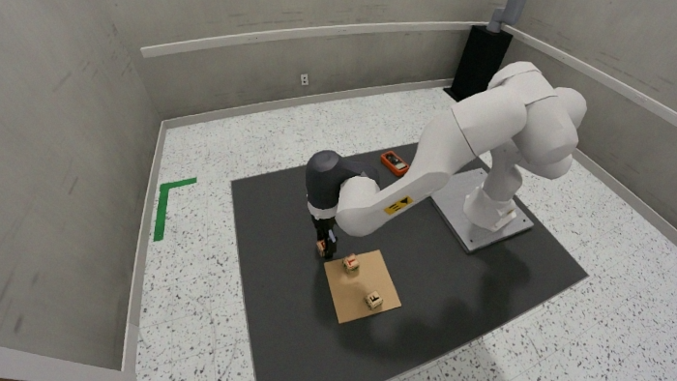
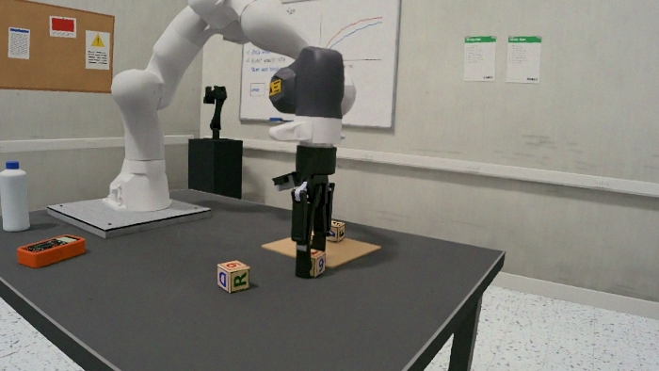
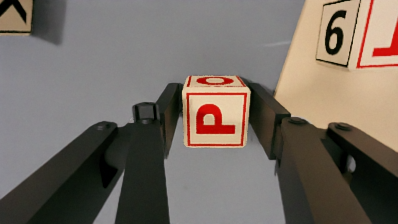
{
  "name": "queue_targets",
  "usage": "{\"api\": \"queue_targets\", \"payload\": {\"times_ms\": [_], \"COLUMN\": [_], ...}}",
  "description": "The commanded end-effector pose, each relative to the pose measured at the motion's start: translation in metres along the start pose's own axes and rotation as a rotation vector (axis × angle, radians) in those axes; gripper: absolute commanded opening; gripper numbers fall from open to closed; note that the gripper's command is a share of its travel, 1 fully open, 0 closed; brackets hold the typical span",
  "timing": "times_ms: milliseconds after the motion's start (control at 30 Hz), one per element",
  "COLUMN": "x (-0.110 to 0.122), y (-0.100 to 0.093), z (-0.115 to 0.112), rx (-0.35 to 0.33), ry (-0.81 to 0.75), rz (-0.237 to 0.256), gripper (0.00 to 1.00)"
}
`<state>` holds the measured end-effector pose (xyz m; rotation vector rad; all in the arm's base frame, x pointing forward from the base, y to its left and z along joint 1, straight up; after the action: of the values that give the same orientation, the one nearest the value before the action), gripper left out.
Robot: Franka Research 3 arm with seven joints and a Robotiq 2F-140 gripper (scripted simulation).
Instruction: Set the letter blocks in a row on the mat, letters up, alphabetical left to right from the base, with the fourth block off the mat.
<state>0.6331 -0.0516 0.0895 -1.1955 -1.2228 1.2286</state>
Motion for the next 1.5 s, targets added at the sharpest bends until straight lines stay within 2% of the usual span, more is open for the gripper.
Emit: {"api": "queue_targets", "payload": {"times_ms": [0,1267,1300,1467], "x": [0.0003,0.0003,0.0003,0.0003], "y": [0.0003,0.0003,0.0003,0.0003], "z": [-0.0012,-0.0012,-0.0012,-0.0012], "rx": [-0.004,-0.004,-0.004,-0.004], "ry": [-0.005,-0.005,-0.005,-0.005], "rz": [0.0,0.0,0.0,0.0], "gripper": [0.43,0.42,0.31,0.31]}}
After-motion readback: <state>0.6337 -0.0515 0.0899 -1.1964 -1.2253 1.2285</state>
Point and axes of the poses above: the point where the finger pads meet when closed, its own y axis out along the fingers, its own x axis across the jaws, z = x × y, the point moved 8 cm from there along -y, back along the fingers, and after that the axes turned 6 degrees about y, right-handed, at the moved point
